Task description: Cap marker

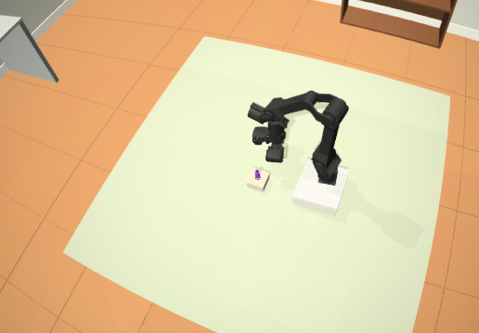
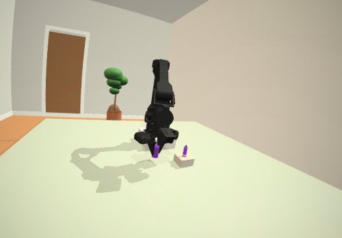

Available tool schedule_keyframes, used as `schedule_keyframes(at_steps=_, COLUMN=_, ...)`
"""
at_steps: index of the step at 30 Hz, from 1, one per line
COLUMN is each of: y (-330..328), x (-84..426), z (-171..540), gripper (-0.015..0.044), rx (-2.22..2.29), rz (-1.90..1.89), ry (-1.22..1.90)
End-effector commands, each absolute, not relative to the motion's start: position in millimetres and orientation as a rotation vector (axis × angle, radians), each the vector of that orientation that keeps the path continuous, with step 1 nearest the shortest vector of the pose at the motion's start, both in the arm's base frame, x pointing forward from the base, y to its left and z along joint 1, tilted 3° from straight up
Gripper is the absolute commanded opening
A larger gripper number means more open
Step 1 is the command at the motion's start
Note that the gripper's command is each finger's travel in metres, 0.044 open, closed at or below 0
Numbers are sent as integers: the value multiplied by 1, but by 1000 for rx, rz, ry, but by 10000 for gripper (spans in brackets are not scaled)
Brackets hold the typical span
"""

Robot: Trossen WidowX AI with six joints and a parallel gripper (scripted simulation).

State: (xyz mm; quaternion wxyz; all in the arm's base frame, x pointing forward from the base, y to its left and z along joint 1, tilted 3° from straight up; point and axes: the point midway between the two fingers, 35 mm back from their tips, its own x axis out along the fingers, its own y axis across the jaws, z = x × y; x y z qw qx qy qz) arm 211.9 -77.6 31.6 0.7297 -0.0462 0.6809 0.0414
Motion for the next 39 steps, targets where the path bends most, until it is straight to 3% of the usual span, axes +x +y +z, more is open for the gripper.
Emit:
schedule_keyframes(at_steps=1, y=-79, x=214, z=45, gripper=0, rx=-107, rz=83, ry=1486)
schedule_keyframes(at_steps=39, y=-11, x=245, z=92, gripper=0, rx=-101, rz=89, ry=1484)
